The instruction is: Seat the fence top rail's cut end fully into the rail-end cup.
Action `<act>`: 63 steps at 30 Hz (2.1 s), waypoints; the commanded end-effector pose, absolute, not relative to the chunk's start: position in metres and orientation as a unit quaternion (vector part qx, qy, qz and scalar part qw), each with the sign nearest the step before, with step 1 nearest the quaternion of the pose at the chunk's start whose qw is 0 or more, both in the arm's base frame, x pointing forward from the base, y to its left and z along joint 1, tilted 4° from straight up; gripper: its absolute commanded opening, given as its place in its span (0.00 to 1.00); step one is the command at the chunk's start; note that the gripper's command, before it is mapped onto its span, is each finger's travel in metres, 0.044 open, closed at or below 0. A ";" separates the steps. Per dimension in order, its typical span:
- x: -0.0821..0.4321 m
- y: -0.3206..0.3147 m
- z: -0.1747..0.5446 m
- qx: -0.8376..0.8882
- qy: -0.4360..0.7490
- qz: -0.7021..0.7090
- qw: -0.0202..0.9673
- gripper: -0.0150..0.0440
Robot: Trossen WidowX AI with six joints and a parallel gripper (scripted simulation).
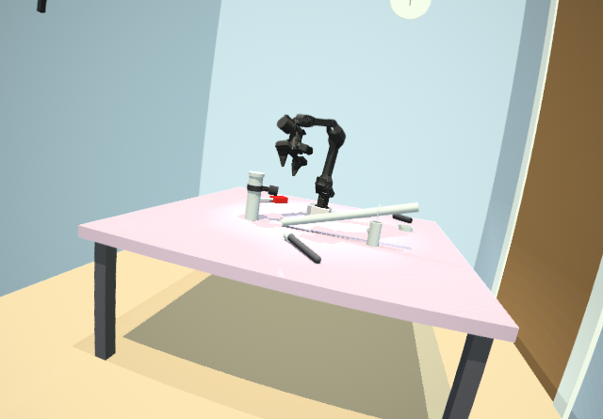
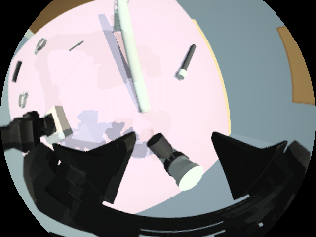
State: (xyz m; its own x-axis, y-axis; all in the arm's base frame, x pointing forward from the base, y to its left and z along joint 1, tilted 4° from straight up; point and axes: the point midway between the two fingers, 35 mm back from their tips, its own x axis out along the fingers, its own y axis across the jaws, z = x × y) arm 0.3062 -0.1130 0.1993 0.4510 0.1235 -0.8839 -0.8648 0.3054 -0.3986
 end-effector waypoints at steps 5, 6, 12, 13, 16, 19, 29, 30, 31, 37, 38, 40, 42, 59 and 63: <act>0.285 -0.164 0.183 -0.645 0.247 0.459 0.558 1.00; 0.285 -0.164 0.183 -0.645 0.247 0.459 0.558 1.00; 0.285 -0.164 0.183 -0.645 0.247 0.459 0.558 1.00; 0.285 -0.164 0.183 -0.645 0.247 0.459 0.558 1.00; 0.285 -0.164 0.183 -0.645 0.247 0.459 0.558 1.00; 0.286 -0.164 0.173 -0.645 0.248 0.459 0.558 1.00; 0.285 -0.162 0.136 -0.645 0.247 0.459 0.558 1.00; 0.285 -0.162 0.136 -0.645 0.247 0.459 0.558 1.00; 0.286 -0.162 0.135 -0.645 0.247 0.459 0.558 1.00; 0.291 -0.161 0.127 -0.646 0.247 0.459 0.558 1.00; 0.291 -0.161 0.125 -0.646 0.247 0.459 0.558 1.00; 0.293 -0.160 0.123 -0.646 0.247 0.459 0.558 1.00; 0.295 -0.160 0.120 -0.646 0.247 0.459 0.558 1.00; 0.308 -0.154 0.096 -0.646 0.247 0.458 0.559 1.00; 0.310 -0.153 0.090 -0.646 0.247 0.458 0.559 1.00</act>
